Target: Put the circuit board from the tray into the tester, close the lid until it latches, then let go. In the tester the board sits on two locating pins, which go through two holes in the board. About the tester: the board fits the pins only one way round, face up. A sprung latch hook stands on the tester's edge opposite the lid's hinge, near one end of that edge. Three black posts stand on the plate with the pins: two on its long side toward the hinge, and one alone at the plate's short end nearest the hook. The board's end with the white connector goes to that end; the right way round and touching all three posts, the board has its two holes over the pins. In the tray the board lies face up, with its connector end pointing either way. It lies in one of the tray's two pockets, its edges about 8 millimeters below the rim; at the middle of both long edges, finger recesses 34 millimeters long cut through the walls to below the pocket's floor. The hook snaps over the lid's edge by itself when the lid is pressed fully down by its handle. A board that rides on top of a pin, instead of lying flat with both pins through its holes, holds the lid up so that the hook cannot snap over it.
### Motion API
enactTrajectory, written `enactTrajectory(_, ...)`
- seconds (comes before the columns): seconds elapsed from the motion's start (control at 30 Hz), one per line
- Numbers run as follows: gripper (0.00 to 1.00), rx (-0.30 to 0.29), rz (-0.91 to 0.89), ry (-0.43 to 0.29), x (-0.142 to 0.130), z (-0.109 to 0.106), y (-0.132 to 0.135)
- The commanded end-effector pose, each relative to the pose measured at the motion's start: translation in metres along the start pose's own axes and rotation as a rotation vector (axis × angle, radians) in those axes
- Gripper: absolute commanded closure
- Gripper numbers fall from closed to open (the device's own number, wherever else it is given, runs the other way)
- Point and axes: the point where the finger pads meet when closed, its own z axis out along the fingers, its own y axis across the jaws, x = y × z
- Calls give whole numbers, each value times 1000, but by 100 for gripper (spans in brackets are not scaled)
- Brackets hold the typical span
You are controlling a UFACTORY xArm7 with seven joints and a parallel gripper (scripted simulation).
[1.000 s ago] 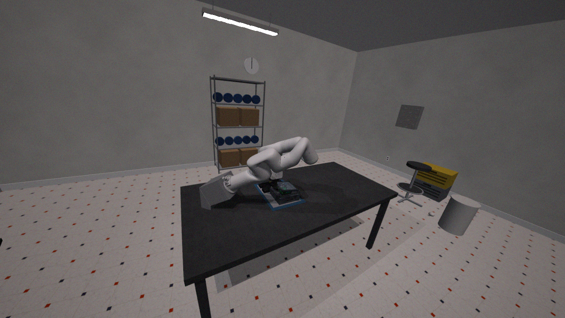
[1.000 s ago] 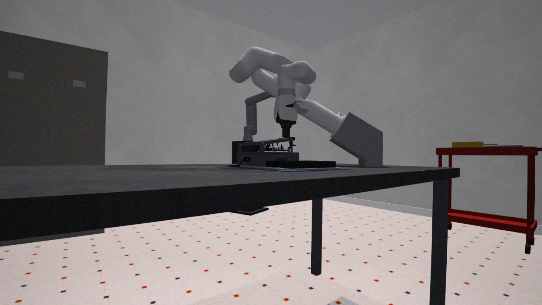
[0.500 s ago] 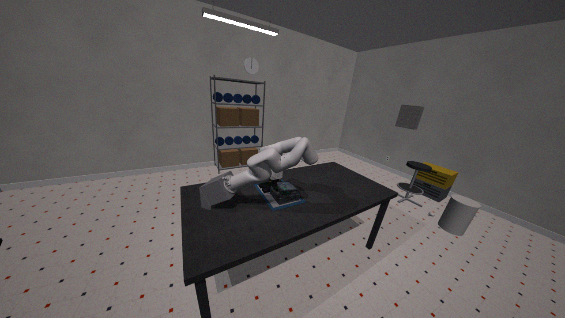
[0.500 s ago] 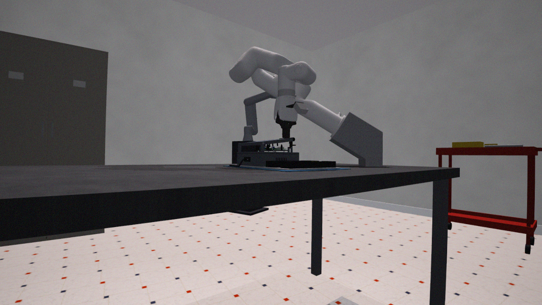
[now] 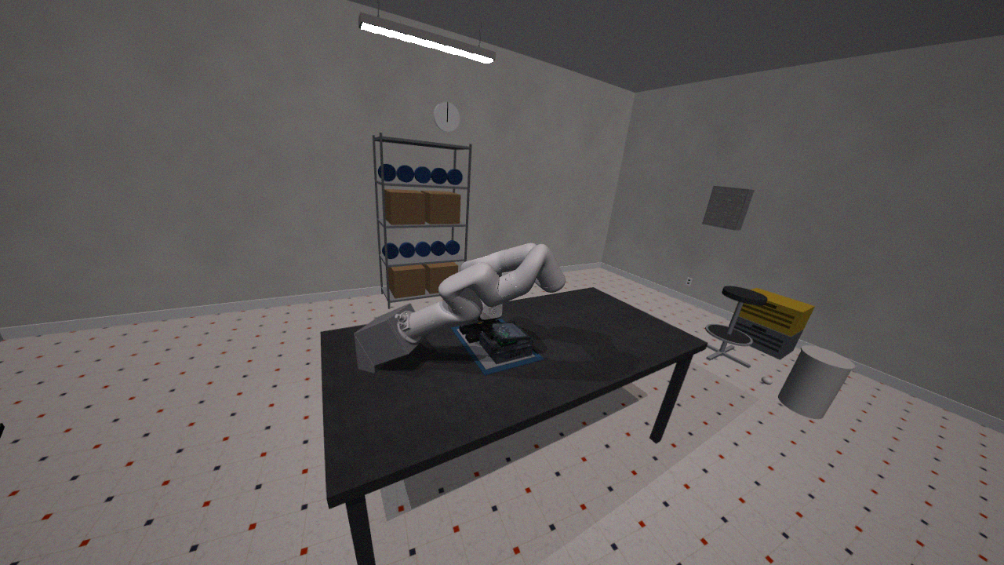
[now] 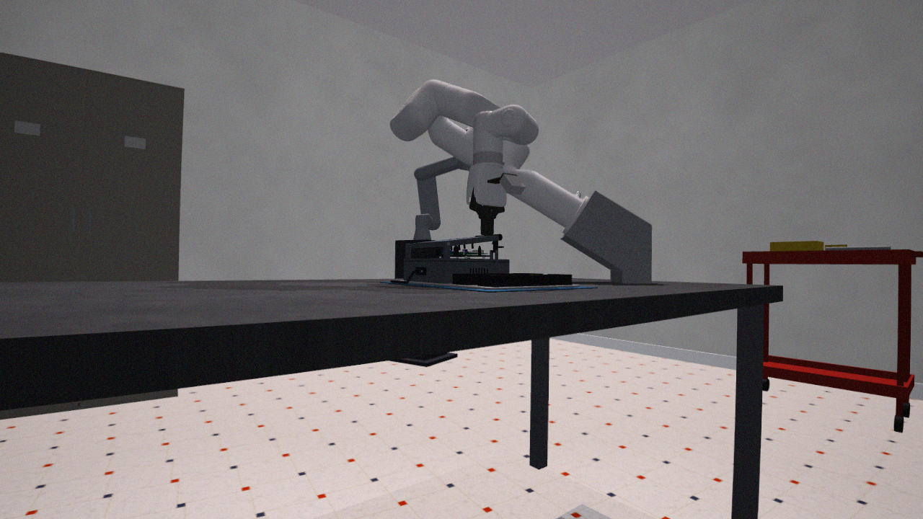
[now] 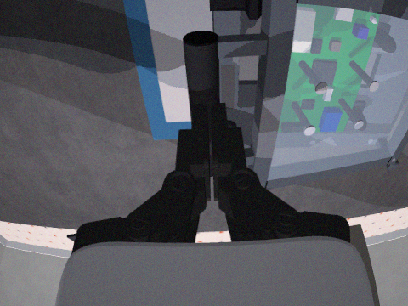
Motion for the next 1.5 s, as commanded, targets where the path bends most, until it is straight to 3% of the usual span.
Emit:
enactTrajectory(0.0, 100, -2, 0, 2, 1, -1, 0)
enactTrajectory(1.47, 100, -2, 0, 2, 1, 5, 0)
